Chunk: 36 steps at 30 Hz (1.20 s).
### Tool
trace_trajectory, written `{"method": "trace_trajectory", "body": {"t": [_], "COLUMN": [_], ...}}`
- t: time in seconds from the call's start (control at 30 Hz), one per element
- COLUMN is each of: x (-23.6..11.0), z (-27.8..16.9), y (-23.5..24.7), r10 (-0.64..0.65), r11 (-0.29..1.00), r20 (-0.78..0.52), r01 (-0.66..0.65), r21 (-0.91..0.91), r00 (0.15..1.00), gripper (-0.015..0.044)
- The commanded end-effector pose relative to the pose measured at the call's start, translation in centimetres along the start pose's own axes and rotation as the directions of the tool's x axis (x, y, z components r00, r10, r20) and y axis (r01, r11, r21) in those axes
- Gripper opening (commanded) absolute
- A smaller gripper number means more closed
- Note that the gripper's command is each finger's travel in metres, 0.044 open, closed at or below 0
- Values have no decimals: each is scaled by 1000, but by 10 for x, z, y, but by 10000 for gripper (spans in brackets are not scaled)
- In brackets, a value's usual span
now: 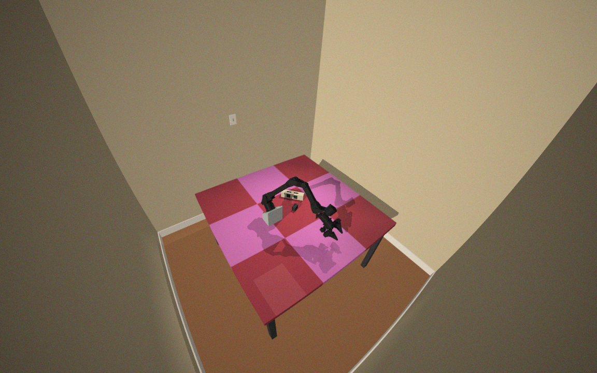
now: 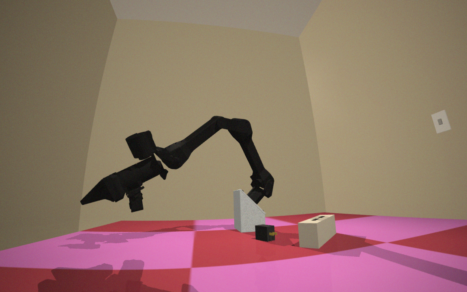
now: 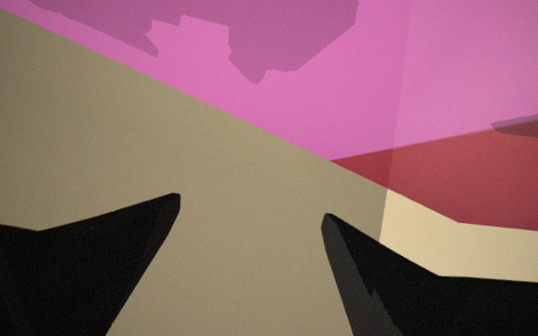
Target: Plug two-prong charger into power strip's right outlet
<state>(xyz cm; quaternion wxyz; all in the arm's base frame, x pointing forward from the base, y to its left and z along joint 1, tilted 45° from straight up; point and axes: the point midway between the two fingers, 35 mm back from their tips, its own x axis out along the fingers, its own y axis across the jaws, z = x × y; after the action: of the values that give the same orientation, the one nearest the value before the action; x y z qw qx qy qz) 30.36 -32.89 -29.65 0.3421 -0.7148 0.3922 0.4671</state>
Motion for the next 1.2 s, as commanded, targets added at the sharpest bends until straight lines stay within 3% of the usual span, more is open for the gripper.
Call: {"method": "trace_trajectory", "body": {"t": [0.0,0.6,1.17], "x": [-1,-62,-134], "z": [0,32,76], "y": [-1,-58,-100], "r10": [-1,-88,-134], "r11": [1000,959,846], "r20": [2,212,421], "r01": [1,26,-118], "r21": [3,282,520], "r00": [1000,973,897], "gripper": [426,440,440]}}
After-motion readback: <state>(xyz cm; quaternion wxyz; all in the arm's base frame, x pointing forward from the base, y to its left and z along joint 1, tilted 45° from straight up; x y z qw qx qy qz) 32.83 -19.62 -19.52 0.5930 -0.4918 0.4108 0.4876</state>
